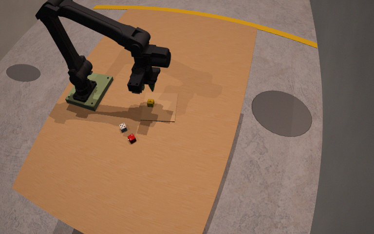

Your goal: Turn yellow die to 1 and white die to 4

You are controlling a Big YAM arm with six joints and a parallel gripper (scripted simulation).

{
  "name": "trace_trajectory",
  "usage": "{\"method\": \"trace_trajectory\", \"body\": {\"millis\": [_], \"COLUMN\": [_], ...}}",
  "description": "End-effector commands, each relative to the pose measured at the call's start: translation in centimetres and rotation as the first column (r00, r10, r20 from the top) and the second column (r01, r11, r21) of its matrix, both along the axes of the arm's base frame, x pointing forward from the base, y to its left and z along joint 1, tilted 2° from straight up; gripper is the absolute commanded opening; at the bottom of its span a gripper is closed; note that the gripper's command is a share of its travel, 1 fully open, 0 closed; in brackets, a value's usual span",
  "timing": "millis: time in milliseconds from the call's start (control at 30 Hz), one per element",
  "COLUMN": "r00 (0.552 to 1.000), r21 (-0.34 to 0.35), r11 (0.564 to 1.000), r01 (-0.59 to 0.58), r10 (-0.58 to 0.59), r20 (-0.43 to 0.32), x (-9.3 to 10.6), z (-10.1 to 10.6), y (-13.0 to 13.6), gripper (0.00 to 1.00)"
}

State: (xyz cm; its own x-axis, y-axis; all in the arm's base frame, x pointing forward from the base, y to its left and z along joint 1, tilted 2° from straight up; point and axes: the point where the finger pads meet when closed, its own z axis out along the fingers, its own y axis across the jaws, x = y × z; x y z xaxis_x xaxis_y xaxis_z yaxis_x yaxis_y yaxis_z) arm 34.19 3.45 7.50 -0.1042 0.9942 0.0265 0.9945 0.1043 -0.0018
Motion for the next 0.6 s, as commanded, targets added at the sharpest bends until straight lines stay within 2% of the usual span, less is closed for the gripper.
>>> {"method": "trace_trajectory", "body": {"millis": [0, 33, 133, 567], "r00": [1.000, 1.000, 1.000, 1.000], "r21": [-0.001, -0.001, 0.001, 0.001], "r11": [1.000, 1.000, 1.000, 1.000], "r01": [-0.007, -0.007, -0.007, -0.007], "r10": [0.007, 0.007, 0.007, 0.007], "r20": [0.002, 0.001, 0.022, 0.022], "x": [0.70, 0.62, 0.95, 0.96], "z": [0.60, 0.58, 0.88, 0.89], "y": [-0.26, -0.27, -0.24, -0.24], "gripper": [0.39, 1.00, 1.00, 1.00]}}
